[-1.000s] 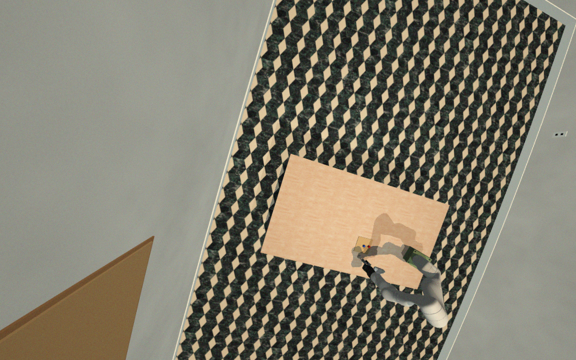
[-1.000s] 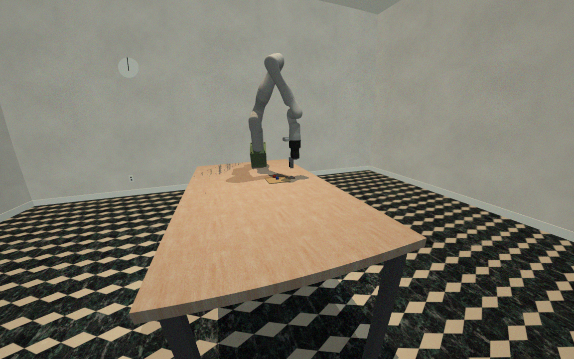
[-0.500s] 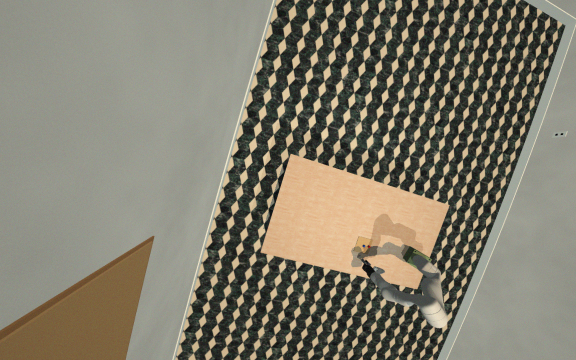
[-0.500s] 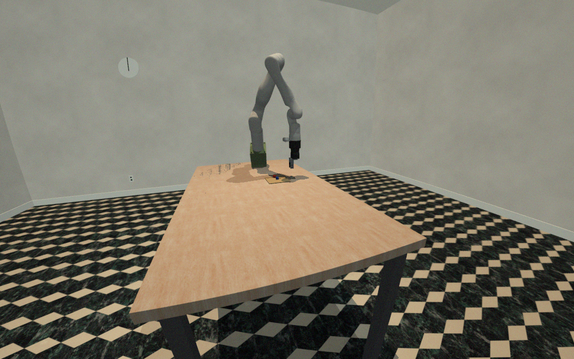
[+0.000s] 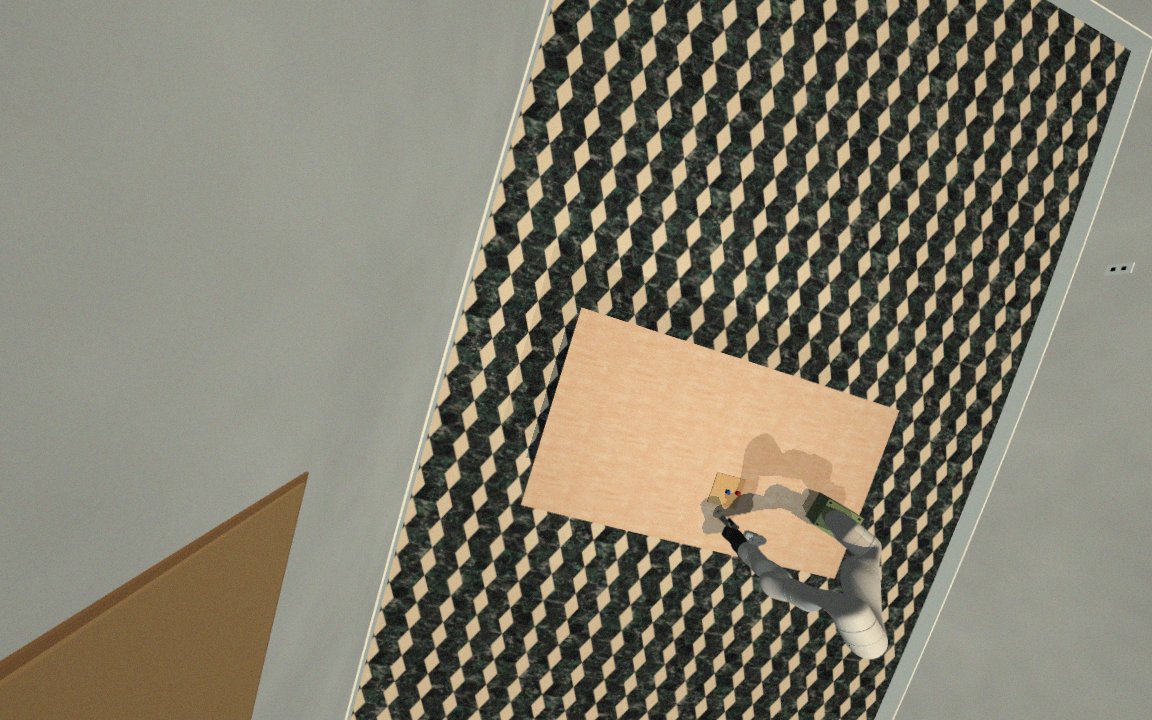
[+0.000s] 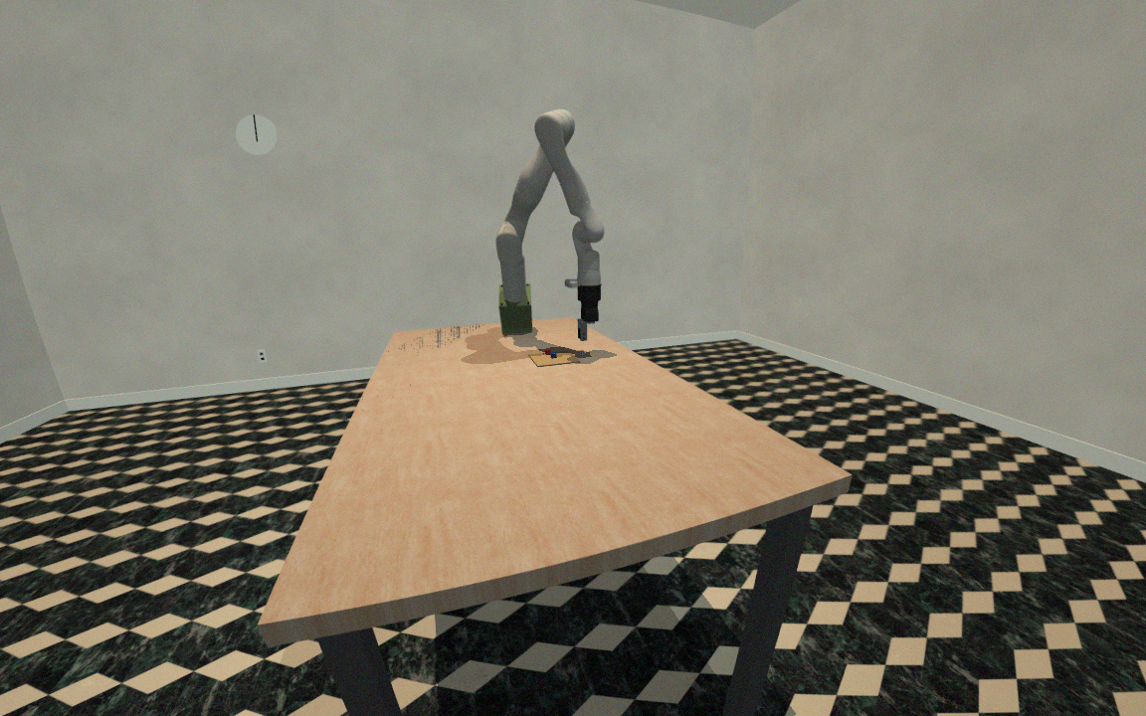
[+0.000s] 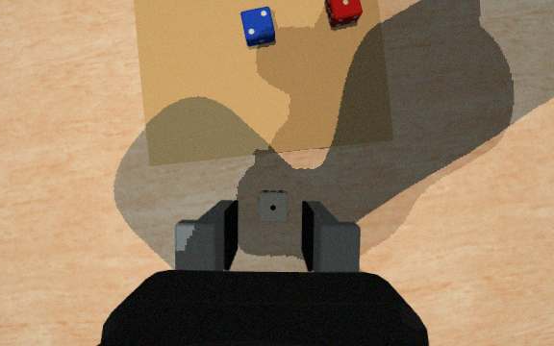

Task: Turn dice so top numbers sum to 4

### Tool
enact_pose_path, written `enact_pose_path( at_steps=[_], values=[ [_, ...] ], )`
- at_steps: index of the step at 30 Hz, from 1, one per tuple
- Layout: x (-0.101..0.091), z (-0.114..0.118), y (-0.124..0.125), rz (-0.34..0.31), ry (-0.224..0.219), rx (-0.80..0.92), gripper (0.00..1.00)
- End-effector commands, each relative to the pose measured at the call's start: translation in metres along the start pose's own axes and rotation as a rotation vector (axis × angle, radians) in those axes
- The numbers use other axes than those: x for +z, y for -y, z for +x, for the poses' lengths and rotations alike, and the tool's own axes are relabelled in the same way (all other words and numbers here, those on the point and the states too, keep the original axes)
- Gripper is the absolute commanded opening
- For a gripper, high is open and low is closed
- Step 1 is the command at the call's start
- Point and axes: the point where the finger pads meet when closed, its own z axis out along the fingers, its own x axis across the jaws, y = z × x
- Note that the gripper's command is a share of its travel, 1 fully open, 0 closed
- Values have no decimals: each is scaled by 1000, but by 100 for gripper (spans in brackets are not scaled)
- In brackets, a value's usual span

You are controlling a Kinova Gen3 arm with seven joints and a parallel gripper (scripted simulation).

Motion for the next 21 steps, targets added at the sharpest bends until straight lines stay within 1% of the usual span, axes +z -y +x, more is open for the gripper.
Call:
enact_pose_path(
  at_steps=[1,15,21],
  values=[
    [5,2,2,9,-2,-3,64],
    [24,1,2,9,-2,-3,64],
    [28,1,2,9,-2,-3,64]
  ],
)
